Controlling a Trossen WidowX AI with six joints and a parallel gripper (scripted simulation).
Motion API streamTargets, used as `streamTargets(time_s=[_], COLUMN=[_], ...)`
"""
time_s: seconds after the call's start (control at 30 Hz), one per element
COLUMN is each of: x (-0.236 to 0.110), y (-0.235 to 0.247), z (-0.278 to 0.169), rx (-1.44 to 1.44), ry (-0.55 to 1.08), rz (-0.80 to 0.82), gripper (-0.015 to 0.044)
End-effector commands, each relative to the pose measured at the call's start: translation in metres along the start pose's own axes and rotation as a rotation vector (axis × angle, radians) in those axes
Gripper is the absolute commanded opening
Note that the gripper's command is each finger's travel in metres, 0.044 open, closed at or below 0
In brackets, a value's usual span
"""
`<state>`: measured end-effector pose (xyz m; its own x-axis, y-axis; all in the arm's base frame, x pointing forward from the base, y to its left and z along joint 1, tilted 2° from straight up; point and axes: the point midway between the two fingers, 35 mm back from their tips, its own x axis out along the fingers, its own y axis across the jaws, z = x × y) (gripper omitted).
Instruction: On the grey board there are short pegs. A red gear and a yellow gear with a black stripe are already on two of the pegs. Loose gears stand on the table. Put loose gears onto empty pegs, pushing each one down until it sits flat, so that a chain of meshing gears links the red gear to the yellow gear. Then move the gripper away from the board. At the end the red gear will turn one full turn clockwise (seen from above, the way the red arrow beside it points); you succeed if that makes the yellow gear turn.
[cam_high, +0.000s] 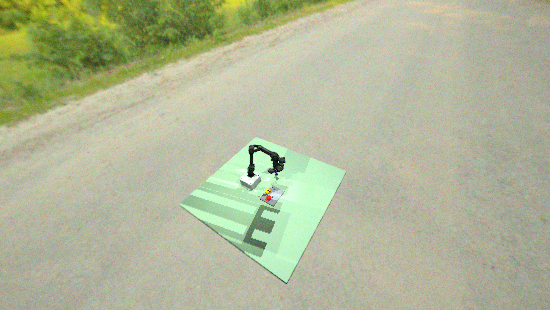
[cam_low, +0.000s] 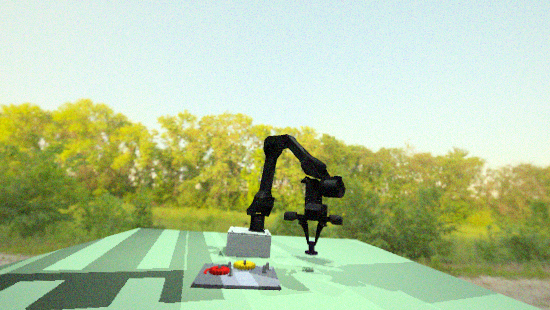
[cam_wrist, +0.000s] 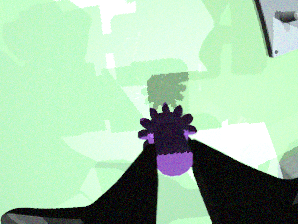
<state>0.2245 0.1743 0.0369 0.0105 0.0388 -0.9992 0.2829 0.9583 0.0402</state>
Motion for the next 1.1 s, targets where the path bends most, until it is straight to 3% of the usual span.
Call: streamTargets(time_s=[0.0, 1.07], x=[-0.013, -0.097], y=[0.002, -0.004], z=[0.0, -0.005], rx=[0.004, 0.004], ry=[0.001, 0.001], rz=[0.005, 0.005], gripper=[0.0, 0.0])
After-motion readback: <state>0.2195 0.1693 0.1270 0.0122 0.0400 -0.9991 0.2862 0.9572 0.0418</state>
